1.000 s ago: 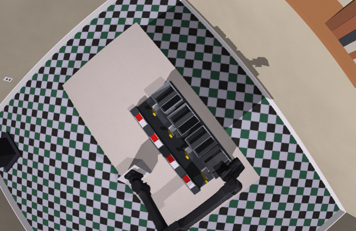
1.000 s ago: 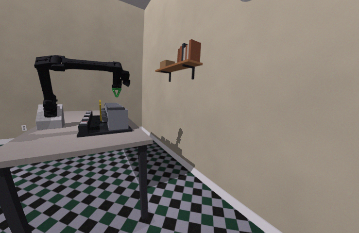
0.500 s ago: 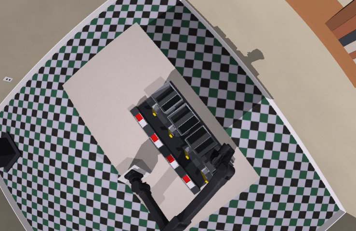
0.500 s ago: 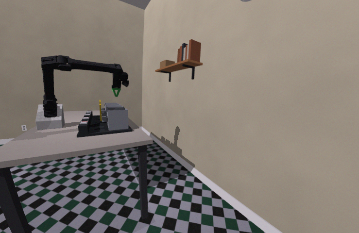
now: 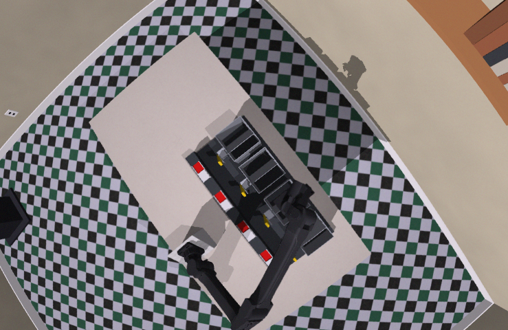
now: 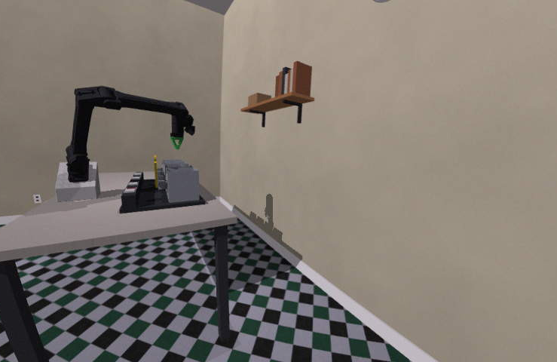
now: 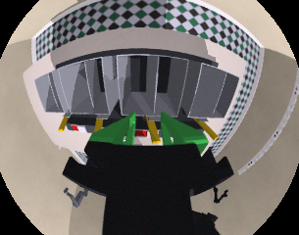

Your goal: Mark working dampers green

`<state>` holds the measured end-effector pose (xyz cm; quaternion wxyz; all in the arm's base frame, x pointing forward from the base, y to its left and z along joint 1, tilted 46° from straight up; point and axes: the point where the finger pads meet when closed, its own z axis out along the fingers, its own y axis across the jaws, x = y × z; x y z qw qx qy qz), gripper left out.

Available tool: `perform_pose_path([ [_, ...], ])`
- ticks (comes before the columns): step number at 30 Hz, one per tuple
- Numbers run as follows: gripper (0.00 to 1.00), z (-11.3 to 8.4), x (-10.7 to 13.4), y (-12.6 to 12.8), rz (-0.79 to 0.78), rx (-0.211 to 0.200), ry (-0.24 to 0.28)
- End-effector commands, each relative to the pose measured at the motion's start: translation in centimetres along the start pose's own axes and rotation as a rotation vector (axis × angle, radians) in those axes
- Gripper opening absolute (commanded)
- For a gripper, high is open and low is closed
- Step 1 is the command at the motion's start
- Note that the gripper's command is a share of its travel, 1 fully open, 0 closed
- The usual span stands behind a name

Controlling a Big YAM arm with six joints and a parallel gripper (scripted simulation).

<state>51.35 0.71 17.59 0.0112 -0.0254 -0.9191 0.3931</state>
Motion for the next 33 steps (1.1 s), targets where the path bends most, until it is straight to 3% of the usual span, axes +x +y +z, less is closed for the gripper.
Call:
perform_pose_path([
  [1, 0.36, -1.2, -1.2, -2.8, 0.112, -0.021, -0.032],
  [5, 0.36, -1.2, -1.2, -2.8, 0.112, -0.021, -0.032],
  [6, 0.36, -2.0, -1.2, -0.5, 0.069, -0.017, -0.047],
  [7, 0.36, -1.9, -1.2, -0.5, 0.068, -0.016, -0.046],
  [13, 0.36, -1.2, -1.3, -1.2, 0.082, -0.015, -0.031],
  [33, 0.36, -1.2, -1.3, -1.2, 0.08, -0.015, -0.031],
])
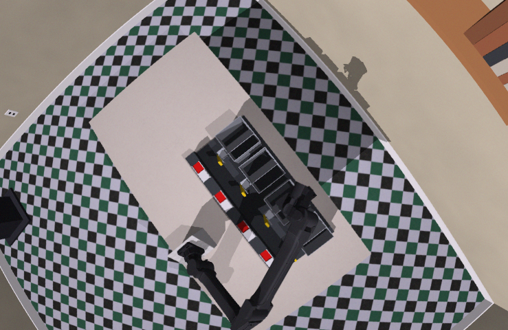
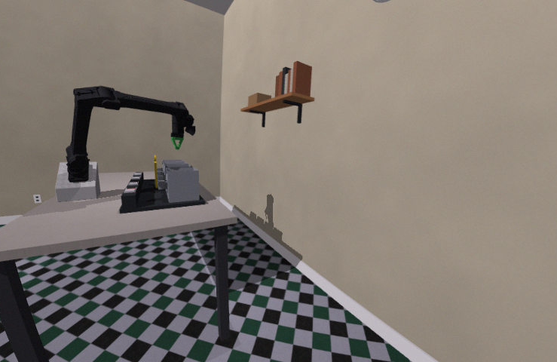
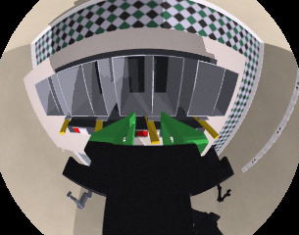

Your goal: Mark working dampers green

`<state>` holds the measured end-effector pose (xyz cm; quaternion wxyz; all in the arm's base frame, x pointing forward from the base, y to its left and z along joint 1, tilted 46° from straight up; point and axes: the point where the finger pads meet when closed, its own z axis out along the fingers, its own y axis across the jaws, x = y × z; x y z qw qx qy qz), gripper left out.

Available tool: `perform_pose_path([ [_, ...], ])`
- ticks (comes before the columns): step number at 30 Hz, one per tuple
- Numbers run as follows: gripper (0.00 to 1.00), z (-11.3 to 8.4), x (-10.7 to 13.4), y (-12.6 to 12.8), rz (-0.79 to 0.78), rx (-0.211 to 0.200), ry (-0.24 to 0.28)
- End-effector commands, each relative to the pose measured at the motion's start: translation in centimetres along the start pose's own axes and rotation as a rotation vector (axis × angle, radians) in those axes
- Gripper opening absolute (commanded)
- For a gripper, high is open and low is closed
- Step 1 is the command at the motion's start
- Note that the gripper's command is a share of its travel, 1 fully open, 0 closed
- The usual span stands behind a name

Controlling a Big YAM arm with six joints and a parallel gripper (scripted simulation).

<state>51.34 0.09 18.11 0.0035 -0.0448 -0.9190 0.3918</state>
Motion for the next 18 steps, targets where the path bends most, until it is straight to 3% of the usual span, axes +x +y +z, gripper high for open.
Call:
perform_pose_path([
  [1, 0.36, -1.3, -1.3, -0.3, 0.038, -0.013, -0.032],
  [14, 0.36, -1.3, -1.3, -0.3, 0.038, -0.013, -0.032],
  [18, 0.36, 0.0, 1.4, -1.1, 0.02, -0.033, -0.015],
])
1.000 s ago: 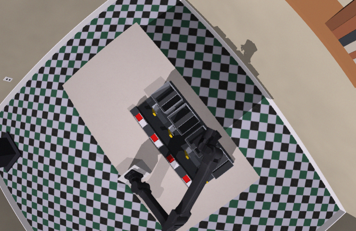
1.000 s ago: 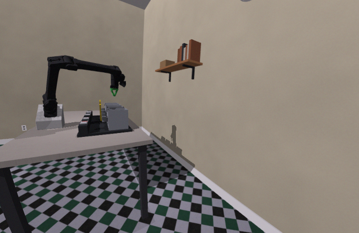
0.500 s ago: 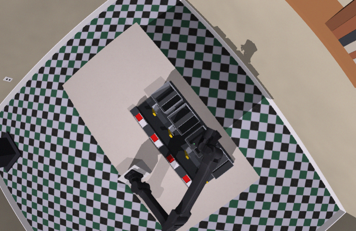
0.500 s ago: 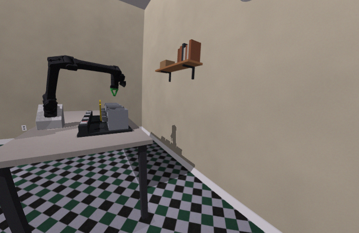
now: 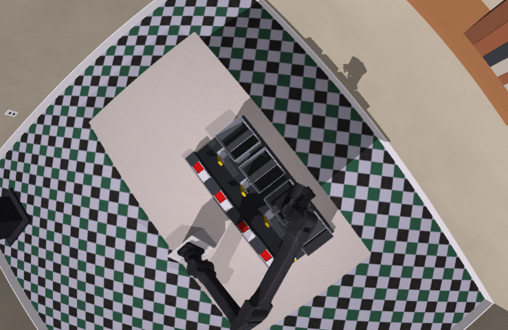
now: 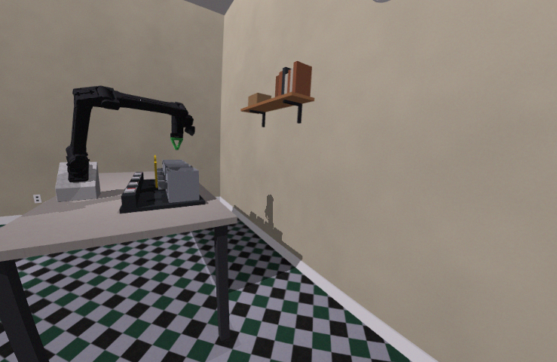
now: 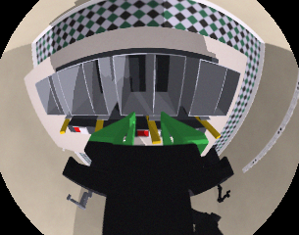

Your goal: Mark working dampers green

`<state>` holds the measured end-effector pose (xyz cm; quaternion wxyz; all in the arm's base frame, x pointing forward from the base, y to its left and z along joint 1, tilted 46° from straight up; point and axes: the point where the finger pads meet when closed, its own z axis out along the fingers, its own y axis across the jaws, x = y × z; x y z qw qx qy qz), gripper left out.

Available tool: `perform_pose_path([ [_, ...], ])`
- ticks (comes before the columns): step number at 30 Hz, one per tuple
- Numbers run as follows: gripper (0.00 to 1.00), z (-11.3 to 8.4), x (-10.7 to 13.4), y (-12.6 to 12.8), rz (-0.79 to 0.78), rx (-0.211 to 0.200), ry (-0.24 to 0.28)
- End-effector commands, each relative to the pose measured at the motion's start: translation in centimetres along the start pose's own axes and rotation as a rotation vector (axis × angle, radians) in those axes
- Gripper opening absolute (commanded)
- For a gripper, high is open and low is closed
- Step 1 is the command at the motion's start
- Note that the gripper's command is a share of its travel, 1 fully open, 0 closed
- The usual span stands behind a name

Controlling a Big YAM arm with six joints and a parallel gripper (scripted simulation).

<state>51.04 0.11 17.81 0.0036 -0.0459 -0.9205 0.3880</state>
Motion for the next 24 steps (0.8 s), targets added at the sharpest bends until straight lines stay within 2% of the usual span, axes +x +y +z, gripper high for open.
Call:
perform_pose_path([
  [1, 0.36, 0.2, 2.2, -1.7, 0.022, -0.039, -0.012],
  [3, 0.36, 0.7, 4.4, -2.0, 0.021, -0.066, -0.013],
  [5, 0.36, 0.7, 4.4, -2.0, 0.021, -0.066, -0.013],
  [7, 0.36, 1.2, 7.7, -2.4, 0.018, -0.107, -0.016],
  [12, 0.36, 2.1, 11.8, -3.1, 0.019, -0.156, -0.014],
  [15, 0.36, 1.4, 12.0, -2.4, -0.001, -0.159, -0.032],
  [16, 0.36, 1.1, 10.8, -2.3, 0.003, -0.161, -0.036],
  [17, 0.36, 0.9, 10.7, -2.4, 0.006, -0.162, -0.04],
  [19, 0.36, 1.7, 11.5, -2.0, -0.009, -0.154, -0.022],
  [24, 0.36, 1.4, 11.5, -2.3, -0.003, -0.158, -0.03],
])
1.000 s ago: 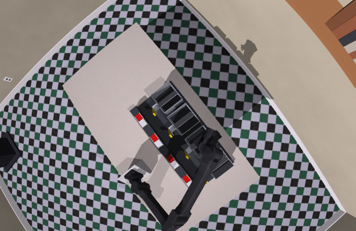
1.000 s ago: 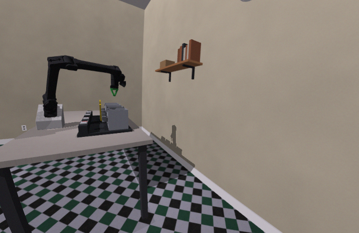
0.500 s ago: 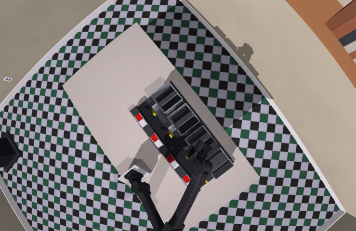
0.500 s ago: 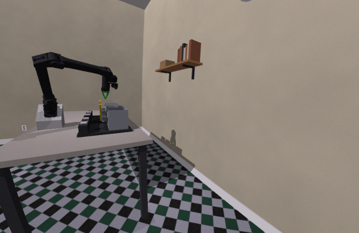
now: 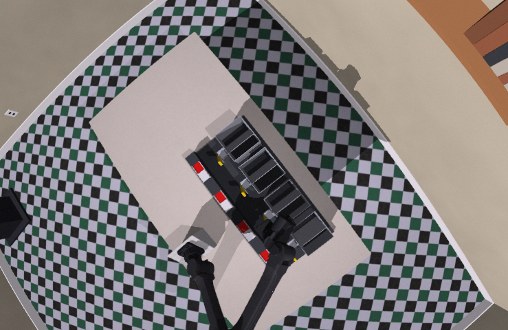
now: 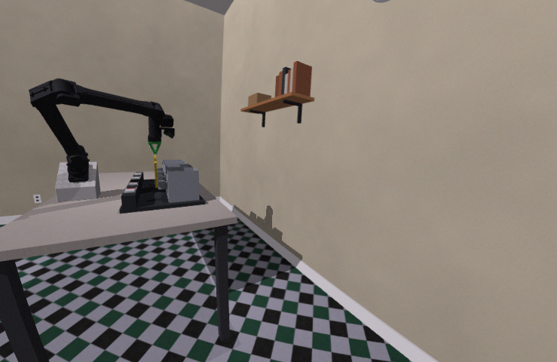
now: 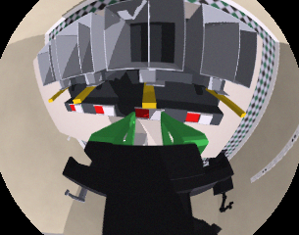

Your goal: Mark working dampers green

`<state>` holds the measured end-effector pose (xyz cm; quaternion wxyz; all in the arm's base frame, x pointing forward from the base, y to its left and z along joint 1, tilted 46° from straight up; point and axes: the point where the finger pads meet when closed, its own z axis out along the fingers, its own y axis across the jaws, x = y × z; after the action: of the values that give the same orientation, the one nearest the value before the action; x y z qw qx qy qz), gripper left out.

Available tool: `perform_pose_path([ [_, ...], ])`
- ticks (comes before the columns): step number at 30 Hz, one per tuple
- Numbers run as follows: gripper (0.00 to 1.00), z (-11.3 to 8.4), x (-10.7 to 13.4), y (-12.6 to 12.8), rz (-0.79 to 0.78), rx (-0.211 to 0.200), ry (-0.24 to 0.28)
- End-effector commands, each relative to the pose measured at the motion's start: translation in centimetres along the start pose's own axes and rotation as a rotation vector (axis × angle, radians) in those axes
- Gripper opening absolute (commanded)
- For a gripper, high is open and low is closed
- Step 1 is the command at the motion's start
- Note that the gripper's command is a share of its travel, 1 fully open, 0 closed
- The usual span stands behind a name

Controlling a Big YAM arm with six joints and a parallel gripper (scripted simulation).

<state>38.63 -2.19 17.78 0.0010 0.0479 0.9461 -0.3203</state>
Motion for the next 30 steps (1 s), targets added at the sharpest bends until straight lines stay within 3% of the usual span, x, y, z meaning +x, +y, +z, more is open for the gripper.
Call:
perform_pose_path([
  [1, 0.36, -1.0, -0.5, 0.2, -0.006, -0.014, -0.033],
  [22, 0.36, 0.8, -0.2, -0.1, 0.0, -0.007, -0.011],
  [30, 0.36, 2.6, -0.2, -0.3, 0.002, -0.002, 0.0],
])
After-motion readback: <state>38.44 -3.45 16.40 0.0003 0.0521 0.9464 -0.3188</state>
